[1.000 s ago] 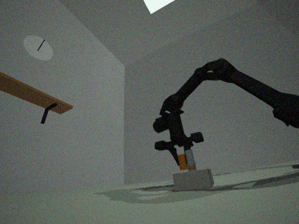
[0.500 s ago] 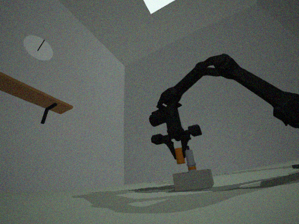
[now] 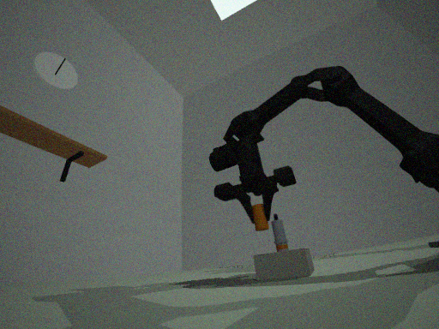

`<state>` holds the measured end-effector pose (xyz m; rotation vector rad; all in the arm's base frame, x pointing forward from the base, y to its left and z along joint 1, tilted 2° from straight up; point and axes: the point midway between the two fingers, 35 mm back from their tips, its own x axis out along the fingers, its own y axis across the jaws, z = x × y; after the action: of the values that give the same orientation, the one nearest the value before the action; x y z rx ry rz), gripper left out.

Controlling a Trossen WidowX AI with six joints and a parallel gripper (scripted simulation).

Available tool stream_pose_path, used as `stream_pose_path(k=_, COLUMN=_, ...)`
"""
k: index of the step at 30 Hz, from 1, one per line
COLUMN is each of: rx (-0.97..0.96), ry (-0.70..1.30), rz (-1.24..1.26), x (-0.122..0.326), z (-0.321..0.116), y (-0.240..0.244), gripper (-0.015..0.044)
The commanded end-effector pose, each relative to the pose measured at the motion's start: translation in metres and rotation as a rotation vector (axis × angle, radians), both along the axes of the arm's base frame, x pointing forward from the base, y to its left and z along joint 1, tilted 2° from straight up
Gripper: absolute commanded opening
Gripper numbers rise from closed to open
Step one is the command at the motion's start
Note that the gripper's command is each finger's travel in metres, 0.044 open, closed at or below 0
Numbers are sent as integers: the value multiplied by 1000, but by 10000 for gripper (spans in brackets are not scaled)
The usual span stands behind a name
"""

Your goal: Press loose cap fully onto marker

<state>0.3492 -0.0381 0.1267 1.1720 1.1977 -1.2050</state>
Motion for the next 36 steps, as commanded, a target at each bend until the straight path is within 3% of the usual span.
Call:
stream_pose_path(k=1, rx=3, ry=-6, rz=-3, x=-6, z=6, y=15, gripper=0)
stream_pose_path(k=24, rx=9, ry=-2, rz=-3, x=-48, z=22, y=94, gripper=0)
stream_pose_path(k=36, rx=9, ry=-1, rz=-3, x=-51, z=16, y=99, gripper=0)
